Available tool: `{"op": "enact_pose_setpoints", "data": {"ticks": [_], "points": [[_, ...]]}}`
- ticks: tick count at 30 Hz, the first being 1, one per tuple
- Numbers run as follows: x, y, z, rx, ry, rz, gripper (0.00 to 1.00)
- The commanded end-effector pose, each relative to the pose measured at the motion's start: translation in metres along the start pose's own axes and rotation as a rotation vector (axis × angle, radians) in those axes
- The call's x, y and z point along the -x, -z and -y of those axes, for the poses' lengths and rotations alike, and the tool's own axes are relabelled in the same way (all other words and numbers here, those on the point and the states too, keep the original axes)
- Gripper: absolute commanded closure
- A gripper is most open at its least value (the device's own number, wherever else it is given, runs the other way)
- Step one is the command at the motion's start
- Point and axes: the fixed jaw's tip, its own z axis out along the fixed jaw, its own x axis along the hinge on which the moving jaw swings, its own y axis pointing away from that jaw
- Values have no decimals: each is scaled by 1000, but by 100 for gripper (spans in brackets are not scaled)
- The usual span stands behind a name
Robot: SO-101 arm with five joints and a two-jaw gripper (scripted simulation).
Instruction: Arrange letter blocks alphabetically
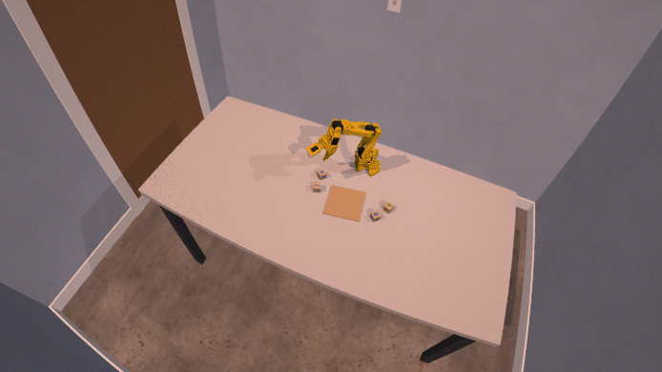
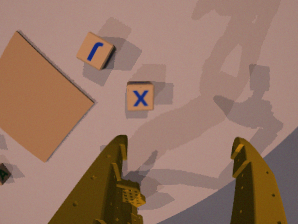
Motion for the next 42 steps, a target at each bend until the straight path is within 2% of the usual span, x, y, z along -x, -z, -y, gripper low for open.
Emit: {"op": "enact_pose_setpoints", "data": {"ticks": [1,5,9,30,42], "points": [[9,27,3,-52,-5,165,65],[9,39,4,-74,-5,238,65],[9,44,4,-82,-5,264,65],[10,44,4,-86,22,265,65],[11,44,3,-98,134,261,65]]}}
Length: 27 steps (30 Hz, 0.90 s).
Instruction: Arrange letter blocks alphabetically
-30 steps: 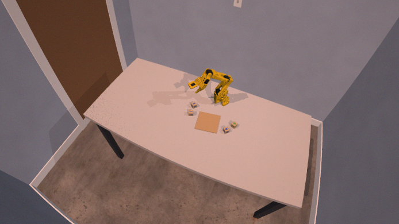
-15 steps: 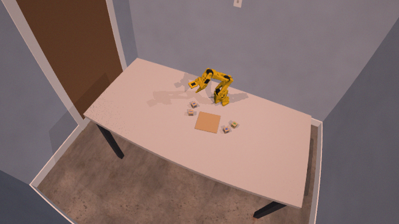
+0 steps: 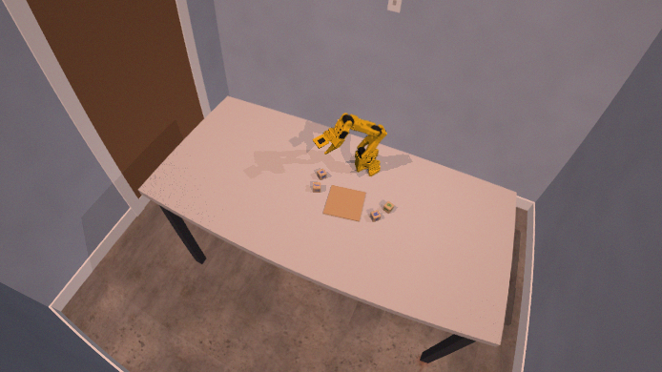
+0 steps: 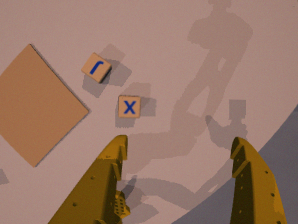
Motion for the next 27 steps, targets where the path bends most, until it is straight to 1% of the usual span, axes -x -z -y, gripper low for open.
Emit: {"op": "enact_pose_setpoints", "data": {"ticks": [1,5,10,20,22,27], "points": [[8,8,3,-21,52,54,65],[8,8,3,-21,84,54,65],[9,8,3,-22,178,54,65],[12,8,3,-24,431,55,65],[12,8,3,-24,431,55,65],[14,8,3,-25,588,56,65]]}}
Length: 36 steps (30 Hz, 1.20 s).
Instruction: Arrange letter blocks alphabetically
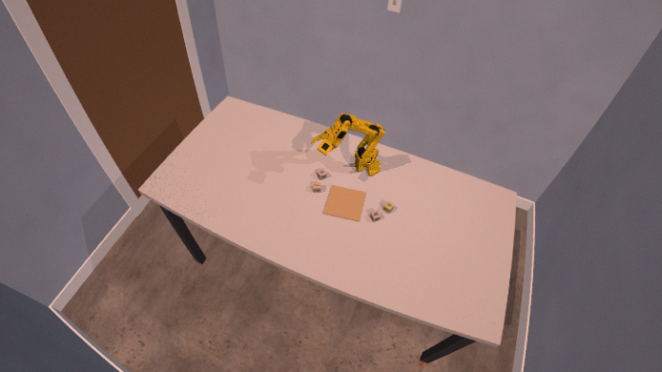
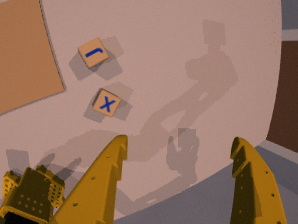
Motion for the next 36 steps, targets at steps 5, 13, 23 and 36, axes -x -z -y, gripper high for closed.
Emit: {"op": "enact_pose_setpoints", "data": {"ticks": [5,13,23,36], "points": [[8,8,7,-44,269,39,65],[10,7,9,-46,503,40,65],[15,6,14,-53,934,41,65],[23,4,20,-66,1443,42,65]]}}
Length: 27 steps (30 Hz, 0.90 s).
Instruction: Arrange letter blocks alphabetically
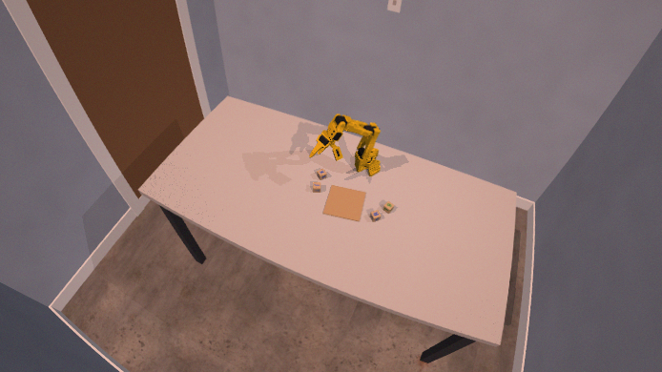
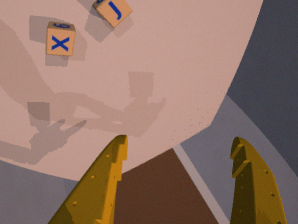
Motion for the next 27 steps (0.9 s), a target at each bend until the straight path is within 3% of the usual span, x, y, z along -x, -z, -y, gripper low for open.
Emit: {"op": "enact_pose_setpoints", "data": {"ticks": [1,25,27], "points": [[-4,9,10,-54,187,-31,65],[-8,3,32,-60,1168,-46,65],[-8,3,32,-60,1168,-46,65]]}}
